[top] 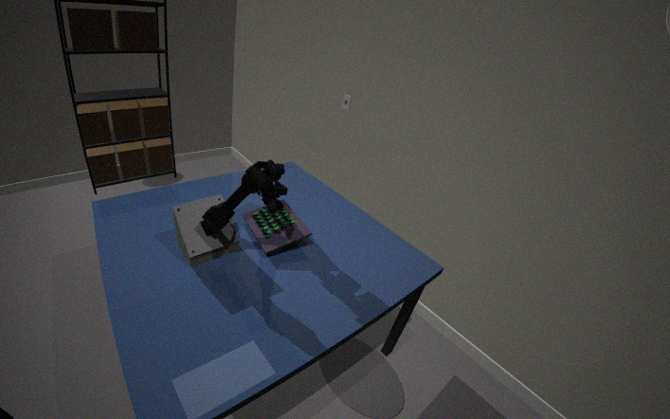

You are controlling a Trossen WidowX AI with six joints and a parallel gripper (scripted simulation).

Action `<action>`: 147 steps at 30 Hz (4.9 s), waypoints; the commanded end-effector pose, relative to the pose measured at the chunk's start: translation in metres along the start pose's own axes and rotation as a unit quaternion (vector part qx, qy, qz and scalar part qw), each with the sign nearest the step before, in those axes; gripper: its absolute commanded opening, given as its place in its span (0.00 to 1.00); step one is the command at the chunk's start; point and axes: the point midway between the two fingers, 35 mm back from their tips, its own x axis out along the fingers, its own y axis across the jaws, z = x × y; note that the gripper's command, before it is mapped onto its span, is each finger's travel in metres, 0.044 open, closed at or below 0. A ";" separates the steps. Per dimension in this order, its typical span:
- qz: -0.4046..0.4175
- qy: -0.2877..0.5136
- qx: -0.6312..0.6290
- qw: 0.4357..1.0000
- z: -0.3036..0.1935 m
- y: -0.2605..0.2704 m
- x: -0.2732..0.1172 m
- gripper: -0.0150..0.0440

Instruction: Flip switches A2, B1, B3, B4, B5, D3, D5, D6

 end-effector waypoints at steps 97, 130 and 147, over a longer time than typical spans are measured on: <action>-0.002 0.024 -0.001 1.000 0.021 -0.032 -0.011 0.25; -0.003 0.024 -0.001 1.000 0.021 -0.032 0.013 0.25; -0.003 0.024 -0.001 1.000 0.021 -0.032 0.015 0.25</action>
